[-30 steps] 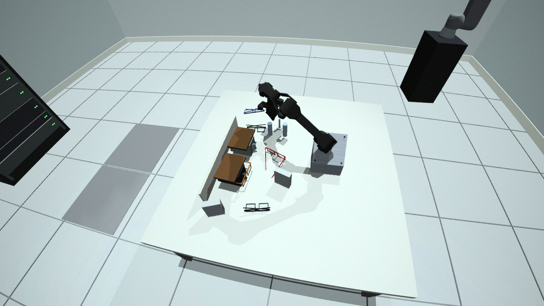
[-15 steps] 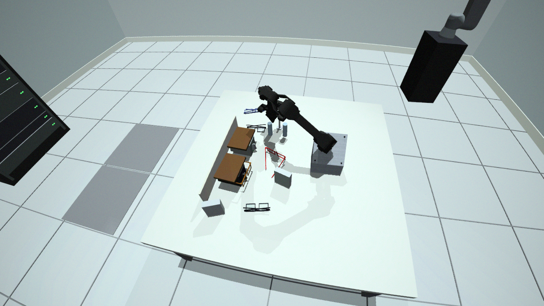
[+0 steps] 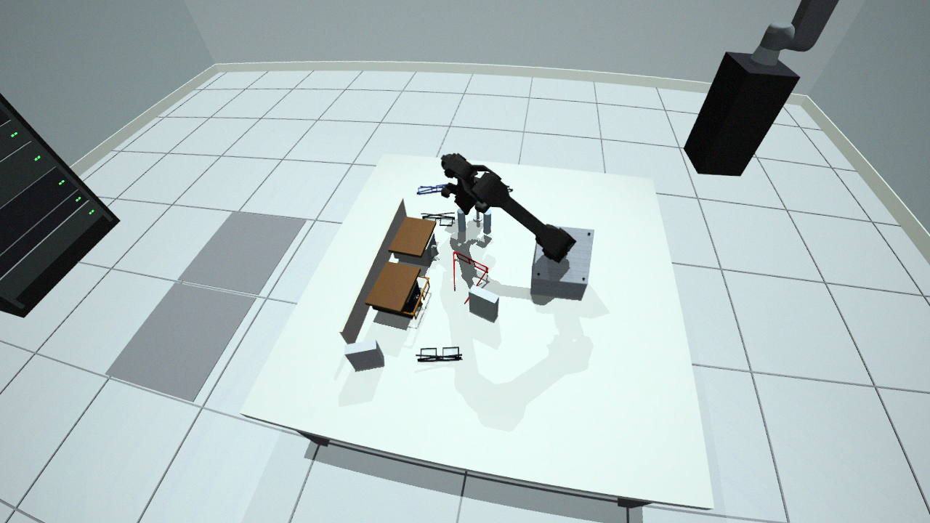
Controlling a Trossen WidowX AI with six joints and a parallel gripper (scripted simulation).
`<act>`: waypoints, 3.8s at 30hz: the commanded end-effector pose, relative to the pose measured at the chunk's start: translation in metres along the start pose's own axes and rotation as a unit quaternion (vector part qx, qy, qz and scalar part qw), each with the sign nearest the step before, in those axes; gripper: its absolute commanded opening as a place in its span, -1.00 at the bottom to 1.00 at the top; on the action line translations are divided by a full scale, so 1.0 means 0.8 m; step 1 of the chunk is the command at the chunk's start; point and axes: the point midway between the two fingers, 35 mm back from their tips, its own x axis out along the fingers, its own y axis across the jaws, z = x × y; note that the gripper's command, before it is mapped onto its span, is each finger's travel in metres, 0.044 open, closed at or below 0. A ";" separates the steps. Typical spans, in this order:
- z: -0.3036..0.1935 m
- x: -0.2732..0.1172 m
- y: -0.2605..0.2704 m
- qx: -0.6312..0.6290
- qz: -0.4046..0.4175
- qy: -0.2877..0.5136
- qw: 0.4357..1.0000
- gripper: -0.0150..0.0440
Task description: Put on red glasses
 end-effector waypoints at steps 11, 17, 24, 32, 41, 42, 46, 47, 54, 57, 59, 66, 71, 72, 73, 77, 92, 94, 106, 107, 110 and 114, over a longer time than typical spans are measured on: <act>0.002 0.020 -0.005 0.007 -0.005 0.005 1.000 -0.49; 0.002 0.019 -0.004 0.007 -0.005 0.005 1.000 -0.49; 0.002 0.019 0.000 0.007 -0.005 0.005 1.000 -0.49; 0.002 0.019 0.004 0.007 -0.005 0.005 1.000 -0.49; 0.002 0.019 0.009 0.007 -0.005 0.005 1.000 -0.49; 0.002 0.019 0.009 0.007 -0.005 0.005 1.000 -0.49; 0.002 0.019 0.011 0.007 -0.005 0.005 1.000 -0.49; 0.002 0.019 0.012 0.007 -0.005 0.005 1.000 -0.49; 0.002 0.019 0.016 0.007 -0.005 0.005 1.000 -0.49; 0.002 0.019 0.017 0.007 -0.005 0.005 1.000 -0.49; 0.002 0.019 0.018 0.007 -0.005 0.005 1.000 -0.49; 0.002 0.019 0.022 0.007 -0.005 0.005 1.000 -0.49; 0.002 0.019 0.024 0.007 -0.005 0.005 1.000 -0.49; 0.002 0.019 0.025 0.007 -0.005 0.005 1.000 -0.49; 0.002 0.019 0.025 0.007 -0.005 0.005 1.000 -0.49; 0.002 0.019 0.027 0.007 -0.005 0.005 1.000 -0.49; 0.002 0.019 0.034 0.006 -0.005 0.005 1.000 -0.49; 0.002 0.019 0.035 0.006 -0.005 0.005 1.000 -0.49; 0.002 0.019 0.041 0.006 -0.005 0.005 1.000 -0.49; 0.002 0.019 0.041 0.006 -0.005 0.005 1.000 -0.49; 0.002 0.019 0.043 0.006 -0.005 0.005 1.000 -0.49; 0.002 0.019 0.045 0.006 -0.005 0.005 1.000 -0.49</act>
